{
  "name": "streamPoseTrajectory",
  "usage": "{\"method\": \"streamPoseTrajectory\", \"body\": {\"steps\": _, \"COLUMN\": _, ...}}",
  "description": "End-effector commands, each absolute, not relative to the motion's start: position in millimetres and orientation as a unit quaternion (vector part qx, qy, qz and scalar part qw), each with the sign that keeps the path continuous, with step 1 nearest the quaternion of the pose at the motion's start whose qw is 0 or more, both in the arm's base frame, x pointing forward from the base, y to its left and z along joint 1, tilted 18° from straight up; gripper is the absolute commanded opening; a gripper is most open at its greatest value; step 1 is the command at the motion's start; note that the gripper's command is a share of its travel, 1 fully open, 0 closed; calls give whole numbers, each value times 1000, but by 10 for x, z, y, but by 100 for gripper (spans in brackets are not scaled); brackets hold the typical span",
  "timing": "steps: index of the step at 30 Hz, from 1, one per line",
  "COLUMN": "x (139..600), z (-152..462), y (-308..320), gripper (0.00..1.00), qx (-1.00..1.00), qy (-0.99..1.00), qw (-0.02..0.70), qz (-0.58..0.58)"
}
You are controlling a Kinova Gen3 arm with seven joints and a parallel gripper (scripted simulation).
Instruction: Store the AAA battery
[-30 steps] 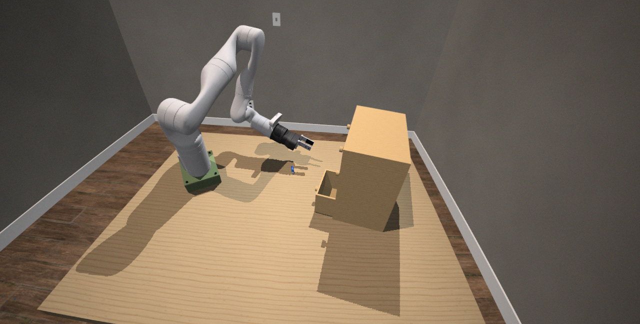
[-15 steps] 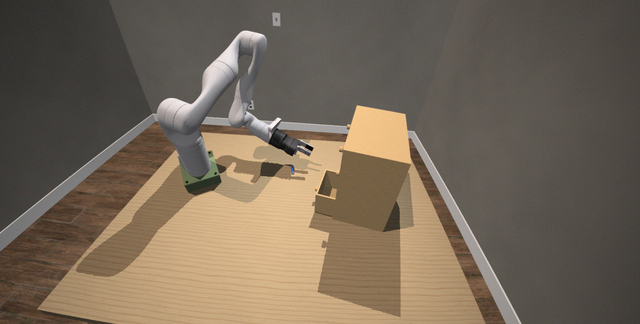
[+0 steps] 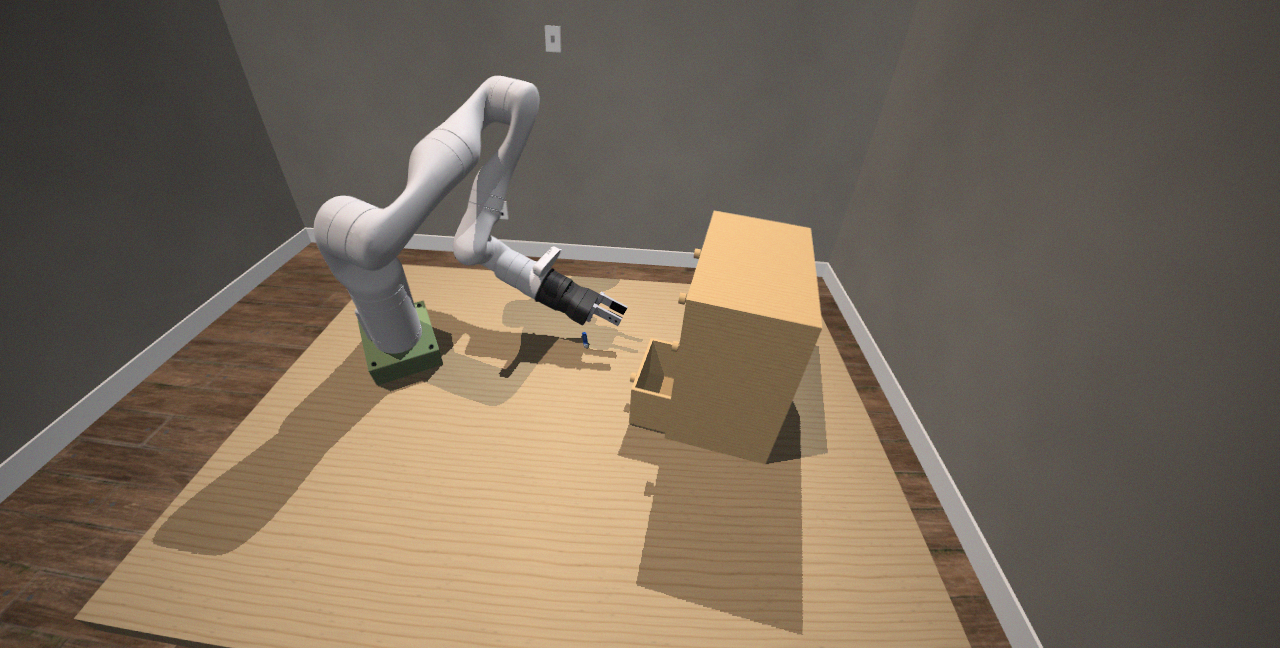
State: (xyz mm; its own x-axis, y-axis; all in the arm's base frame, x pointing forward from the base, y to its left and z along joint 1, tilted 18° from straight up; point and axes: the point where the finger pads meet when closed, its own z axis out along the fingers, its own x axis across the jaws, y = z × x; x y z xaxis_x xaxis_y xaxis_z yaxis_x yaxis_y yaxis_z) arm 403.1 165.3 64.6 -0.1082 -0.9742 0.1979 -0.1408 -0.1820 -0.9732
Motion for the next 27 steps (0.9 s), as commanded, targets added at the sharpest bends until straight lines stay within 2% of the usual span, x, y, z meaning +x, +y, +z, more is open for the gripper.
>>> {"method": "streamPoseTrajectory", "body": {"steps": 1, "x": 4042, "z": 638, "y": 1585, "gripper": 67, "qx": -547, "qy": 509, "qw": 381, "qz": -545}}
{"method": "streamPoseTrajectory", "body": {"steps": 27, "x": 4157, "z": 626, "y": 1020, "gripper": 67, "qx": -547, "qy": 509, "qw": 381, "qz": -545}}
